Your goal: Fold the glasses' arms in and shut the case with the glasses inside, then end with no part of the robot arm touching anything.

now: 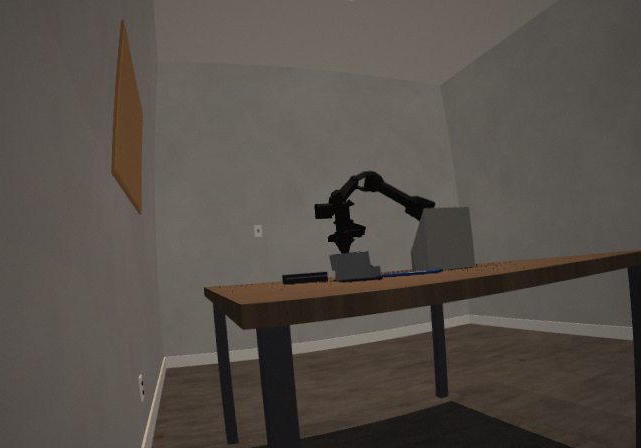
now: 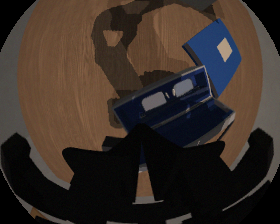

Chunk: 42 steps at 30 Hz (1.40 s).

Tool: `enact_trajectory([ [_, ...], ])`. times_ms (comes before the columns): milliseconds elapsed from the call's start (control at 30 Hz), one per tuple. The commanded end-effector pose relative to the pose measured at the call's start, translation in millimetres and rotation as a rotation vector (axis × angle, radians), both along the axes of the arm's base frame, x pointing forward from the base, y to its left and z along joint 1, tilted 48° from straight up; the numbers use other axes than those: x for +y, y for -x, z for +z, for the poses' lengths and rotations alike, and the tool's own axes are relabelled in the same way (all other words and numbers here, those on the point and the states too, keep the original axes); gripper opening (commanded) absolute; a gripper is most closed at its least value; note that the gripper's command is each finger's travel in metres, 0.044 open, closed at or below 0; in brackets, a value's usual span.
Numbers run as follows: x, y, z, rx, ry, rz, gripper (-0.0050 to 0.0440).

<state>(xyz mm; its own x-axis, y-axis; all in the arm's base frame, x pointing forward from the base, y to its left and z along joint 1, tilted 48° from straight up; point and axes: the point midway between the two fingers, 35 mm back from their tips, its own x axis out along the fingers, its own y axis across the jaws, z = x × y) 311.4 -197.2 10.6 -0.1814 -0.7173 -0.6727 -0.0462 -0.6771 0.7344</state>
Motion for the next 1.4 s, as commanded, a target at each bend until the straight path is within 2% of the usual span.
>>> enact_trajectory([
  [0,-1,0,0,0.002,-0.001,-0.001,0.0],
  [733,-1,0,0,0.002,-0.001,-0.001,0.0],
  [933,35,16,-16,0.001,0.0,0.005,0.0],
  [1100,37,17,-18,0.001,0.001,0.006,0.0],
  [1167,43,12,-8,-0.001,-0.01,0.033,0.0],
  [1267,70,11,16,-0.015,-0.043,0.095,0.0],
  [1367,72,11,17,-0.016,-0.046,0.1,0.0],
])
